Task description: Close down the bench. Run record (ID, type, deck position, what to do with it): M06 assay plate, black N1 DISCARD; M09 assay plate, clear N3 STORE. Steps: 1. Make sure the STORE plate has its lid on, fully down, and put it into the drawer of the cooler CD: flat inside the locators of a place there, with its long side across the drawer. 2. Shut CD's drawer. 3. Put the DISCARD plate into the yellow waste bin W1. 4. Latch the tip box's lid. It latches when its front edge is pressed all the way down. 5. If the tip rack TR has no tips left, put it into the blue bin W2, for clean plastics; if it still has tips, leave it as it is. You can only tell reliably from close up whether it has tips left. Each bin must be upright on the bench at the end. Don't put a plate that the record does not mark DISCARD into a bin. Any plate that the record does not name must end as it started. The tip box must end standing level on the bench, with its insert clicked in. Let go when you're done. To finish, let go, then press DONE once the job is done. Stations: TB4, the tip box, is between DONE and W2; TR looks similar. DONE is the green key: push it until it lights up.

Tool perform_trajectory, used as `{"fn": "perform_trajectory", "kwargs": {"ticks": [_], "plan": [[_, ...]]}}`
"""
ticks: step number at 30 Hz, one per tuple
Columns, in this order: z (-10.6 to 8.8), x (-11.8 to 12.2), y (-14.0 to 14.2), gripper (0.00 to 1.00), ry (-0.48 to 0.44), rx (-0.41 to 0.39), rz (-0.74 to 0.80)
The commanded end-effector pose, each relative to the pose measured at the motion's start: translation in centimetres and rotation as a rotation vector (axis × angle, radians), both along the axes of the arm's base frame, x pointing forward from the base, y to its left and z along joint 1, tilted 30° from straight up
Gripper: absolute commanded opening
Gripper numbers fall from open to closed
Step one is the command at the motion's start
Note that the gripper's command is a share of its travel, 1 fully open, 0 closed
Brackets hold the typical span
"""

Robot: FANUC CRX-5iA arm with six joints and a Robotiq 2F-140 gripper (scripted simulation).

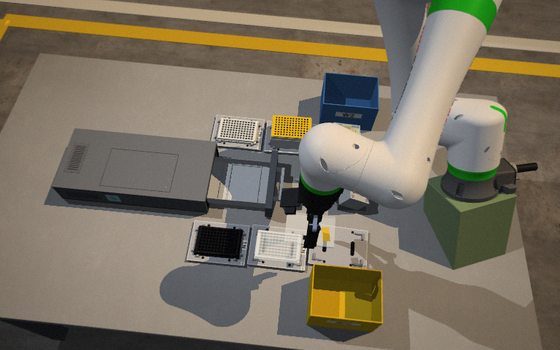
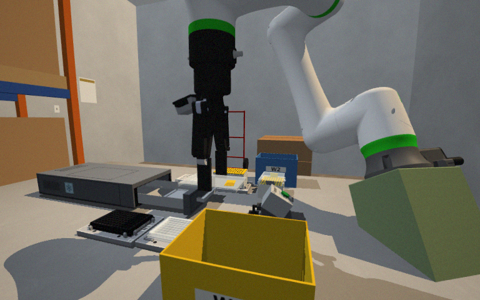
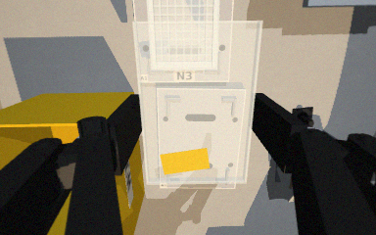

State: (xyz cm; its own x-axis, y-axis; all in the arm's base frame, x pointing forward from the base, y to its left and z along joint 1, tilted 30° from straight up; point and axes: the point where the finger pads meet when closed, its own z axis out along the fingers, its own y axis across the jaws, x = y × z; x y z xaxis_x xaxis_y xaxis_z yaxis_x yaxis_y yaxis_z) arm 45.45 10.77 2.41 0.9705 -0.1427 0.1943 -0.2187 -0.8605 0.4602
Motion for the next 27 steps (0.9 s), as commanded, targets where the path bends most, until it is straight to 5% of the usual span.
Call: {"fn": "perform_trajectory", "kwargs": {"ticks": [1,27], "plan": [[0.1,0.6,0.0,0.1,-0.001,0.001,0.001],[1.0,6.6,-0.2,0.1,-0.001,0.001,0.001]]}}
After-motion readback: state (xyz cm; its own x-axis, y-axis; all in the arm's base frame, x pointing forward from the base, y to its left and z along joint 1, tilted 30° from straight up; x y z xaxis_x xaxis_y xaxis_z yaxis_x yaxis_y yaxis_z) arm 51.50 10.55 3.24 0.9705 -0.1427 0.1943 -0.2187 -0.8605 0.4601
